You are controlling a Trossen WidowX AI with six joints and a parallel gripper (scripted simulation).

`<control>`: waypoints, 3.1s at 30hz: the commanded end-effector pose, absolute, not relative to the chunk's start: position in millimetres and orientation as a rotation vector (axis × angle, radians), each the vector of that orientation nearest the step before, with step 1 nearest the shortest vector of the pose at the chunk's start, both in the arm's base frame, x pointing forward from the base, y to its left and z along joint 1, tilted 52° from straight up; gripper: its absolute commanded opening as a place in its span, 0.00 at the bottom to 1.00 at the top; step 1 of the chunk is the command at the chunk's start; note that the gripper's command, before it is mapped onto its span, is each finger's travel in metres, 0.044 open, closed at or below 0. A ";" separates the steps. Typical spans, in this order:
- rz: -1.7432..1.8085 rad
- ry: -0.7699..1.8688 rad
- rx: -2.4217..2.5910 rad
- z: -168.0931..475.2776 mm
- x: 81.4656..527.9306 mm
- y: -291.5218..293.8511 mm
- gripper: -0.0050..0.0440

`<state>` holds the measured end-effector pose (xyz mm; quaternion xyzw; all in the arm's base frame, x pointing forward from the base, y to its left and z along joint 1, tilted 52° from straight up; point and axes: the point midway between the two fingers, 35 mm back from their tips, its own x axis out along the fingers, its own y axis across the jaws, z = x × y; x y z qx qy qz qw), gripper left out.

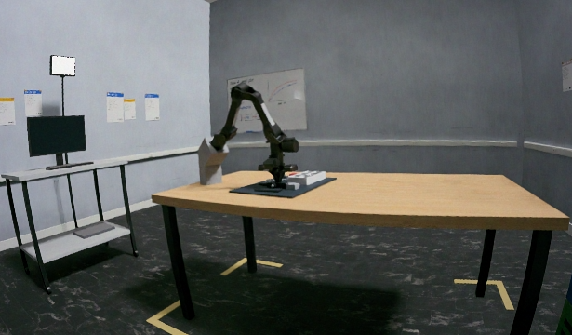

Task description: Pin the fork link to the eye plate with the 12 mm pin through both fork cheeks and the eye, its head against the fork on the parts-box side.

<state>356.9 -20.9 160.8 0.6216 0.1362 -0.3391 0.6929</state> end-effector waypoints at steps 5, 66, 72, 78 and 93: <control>-0.739 0.284 1.399 169.7 354.8 -22.3 0.00; -0.745 0.289 1.398 166.3 359.4 -14.7 0.00; -0.747 0.291 1.396 164.7 359.8 -12.1 0.00; -0.746 0.290 1.397 165.0 360.5 -9.7 0.00; -0.745 0.290 1.397 164.9 360.6 -8.6 0.00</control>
